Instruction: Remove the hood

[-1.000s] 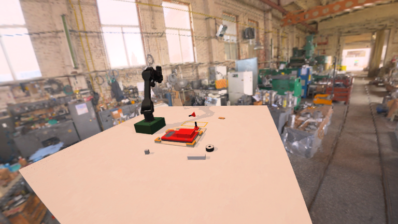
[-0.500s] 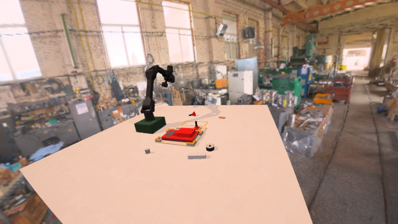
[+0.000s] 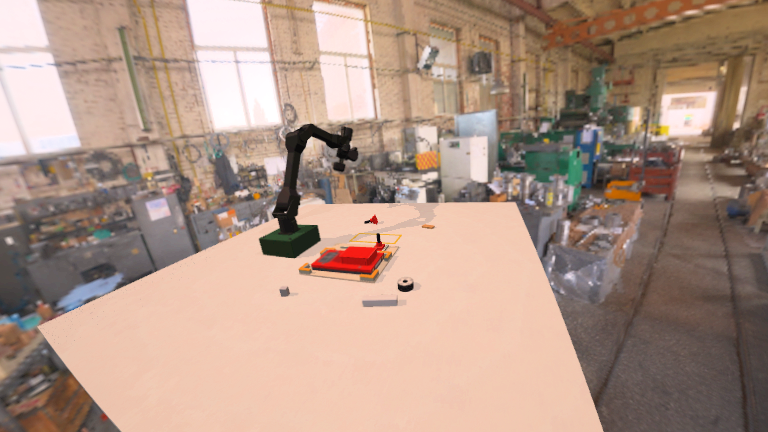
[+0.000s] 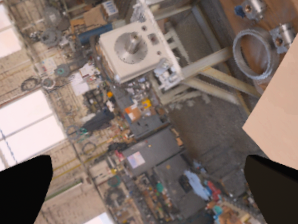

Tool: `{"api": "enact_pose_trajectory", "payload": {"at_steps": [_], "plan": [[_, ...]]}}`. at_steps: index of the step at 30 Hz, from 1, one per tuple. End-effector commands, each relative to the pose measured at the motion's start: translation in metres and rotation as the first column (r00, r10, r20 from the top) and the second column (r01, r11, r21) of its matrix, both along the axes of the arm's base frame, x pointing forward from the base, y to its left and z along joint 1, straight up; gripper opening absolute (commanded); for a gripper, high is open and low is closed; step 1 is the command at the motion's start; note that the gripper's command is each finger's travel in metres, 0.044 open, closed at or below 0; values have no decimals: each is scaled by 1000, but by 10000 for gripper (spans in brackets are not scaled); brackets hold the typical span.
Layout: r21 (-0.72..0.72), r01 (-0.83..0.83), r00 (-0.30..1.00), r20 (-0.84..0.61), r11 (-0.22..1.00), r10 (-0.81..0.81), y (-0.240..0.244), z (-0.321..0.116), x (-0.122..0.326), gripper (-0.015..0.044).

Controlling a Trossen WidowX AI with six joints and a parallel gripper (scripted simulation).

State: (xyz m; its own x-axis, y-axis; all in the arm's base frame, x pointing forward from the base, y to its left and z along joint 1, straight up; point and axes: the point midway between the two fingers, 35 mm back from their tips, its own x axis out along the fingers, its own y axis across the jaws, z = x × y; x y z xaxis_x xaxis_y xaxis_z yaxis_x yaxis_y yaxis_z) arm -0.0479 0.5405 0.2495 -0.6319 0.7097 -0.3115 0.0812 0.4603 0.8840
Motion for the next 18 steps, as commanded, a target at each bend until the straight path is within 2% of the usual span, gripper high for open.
{"api": "enact_pose_trajectory", "payload": {"at_steps": [1,18], "plan": [[-5,68,996,59,998,-68,-1,-12,37,440],[-13,351,877,355,936,-324,-44,-52,214,440]]}}
